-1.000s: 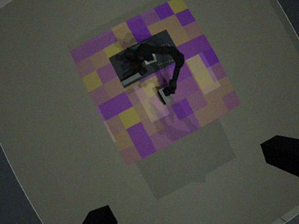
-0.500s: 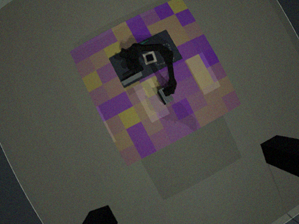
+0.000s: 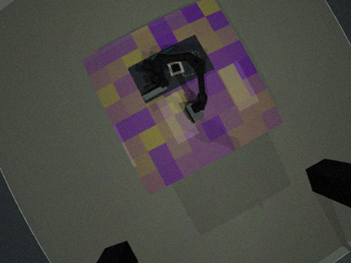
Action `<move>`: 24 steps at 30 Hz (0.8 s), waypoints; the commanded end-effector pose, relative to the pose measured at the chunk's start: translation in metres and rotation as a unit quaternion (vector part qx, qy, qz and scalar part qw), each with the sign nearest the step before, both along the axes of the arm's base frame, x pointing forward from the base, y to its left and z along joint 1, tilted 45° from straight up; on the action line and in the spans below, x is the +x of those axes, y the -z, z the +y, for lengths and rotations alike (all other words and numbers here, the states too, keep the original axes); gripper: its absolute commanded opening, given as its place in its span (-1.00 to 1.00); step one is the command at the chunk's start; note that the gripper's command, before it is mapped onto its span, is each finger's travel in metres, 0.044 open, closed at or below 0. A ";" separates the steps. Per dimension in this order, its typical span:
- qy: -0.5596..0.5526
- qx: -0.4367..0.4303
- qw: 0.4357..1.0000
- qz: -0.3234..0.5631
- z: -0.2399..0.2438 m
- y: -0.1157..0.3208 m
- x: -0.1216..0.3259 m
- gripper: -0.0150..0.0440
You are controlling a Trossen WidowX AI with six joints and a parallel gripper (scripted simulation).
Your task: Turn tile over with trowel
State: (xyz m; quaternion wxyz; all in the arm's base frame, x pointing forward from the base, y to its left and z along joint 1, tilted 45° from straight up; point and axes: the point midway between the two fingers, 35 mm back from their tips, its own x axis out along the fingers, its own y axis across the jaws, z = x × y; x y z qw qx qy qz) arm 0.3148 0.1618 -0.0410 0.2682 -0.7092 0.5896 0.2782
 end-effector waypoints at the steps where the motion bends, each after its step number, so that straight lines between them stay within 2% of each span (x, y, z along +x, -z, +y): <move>1: 0.003 0.002 1.000 -0.001 -0.002 0.002 -0.005 -0.15; 24: 0.004 0.002 1.000 0.000 -0.012 0.009 -0.038 -0.15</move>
